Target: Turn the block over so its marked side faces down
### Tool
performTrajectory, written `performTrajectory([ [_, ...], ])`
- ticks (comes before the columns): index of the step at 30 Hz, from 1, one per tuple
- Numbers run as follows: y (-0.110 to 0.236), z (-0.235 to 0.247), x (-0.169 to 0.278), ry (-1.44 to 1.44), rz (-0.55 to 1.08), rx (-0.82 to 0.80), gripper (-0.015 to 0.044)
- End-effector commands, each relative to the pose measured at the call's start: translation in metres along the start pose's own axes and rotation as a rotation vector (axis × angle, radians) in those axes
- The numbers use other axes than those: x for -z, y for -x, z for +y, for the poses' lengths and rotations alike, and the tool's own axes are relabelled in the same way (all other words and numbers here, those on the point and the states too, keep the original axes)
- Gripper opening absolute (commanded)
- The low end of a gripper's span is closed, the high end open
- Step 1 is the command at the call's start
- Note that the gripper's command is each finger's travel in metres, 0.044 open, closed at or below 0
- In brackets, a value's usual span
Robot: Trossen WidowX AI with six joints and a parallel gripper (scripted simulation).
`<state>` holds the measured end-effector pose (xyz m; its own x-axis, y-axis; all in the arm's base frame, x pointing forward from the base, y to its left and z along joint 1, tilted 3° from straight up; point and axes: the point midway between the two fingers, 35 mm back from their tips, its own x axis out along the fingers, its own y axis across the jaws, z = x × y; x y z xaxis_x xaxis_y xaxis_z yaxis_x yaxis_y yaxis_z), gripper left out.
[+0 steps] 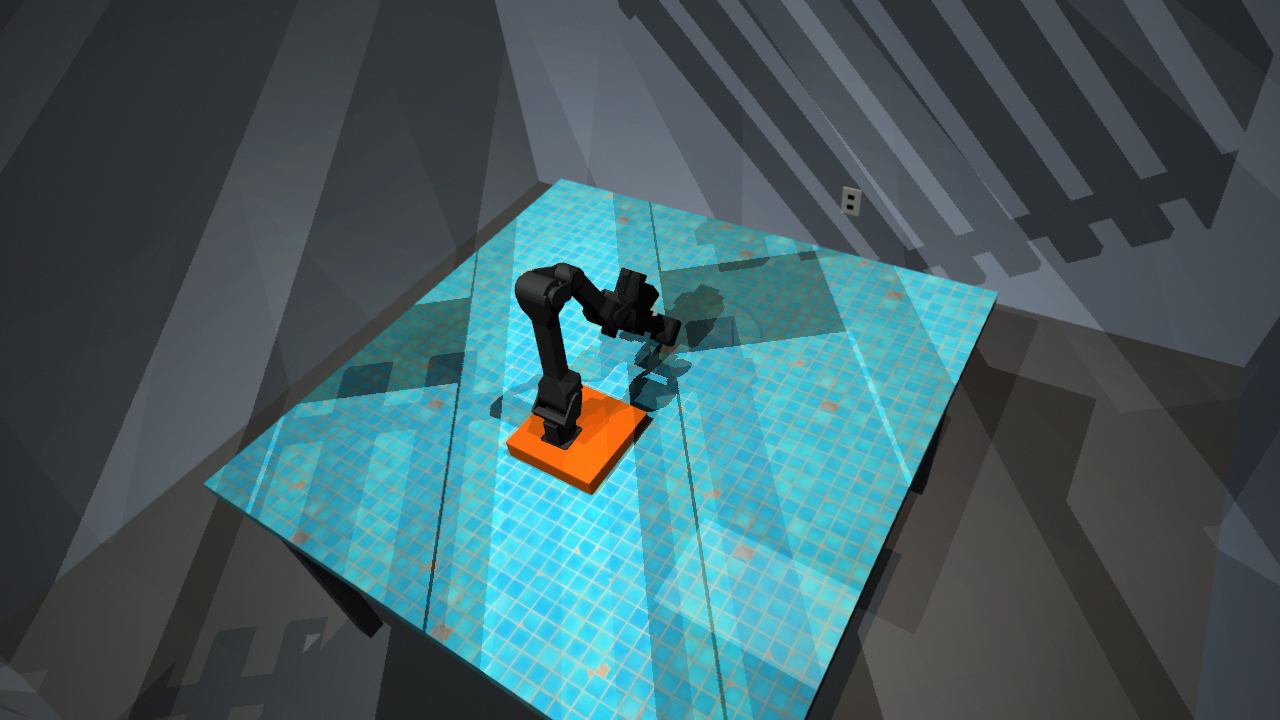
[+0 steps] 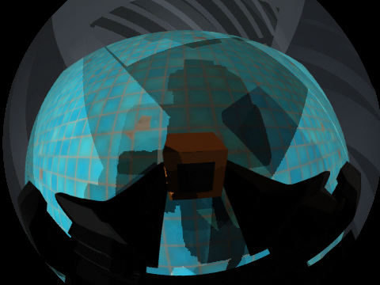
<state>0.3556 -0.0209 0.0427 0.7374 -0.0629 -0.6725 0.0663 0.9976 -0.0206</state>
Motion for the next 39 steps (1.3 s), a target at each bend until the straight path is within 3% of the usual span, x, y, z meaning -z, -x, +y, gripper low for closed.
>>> performTrajectory([
  [1,-0.005,0.000,0.009,0.005,-0.032,0.000,0.0000],
  [18,0.006,-0.001,0.020,0.007,-0.273,0.000,0.0000],
  [37,0.009,-0.001,0.019,0.007,-0.309,0.000,0.0000],
  [39,0.009,-0.001,0.019,0.007,-0.309,0.000,0.0053],
])
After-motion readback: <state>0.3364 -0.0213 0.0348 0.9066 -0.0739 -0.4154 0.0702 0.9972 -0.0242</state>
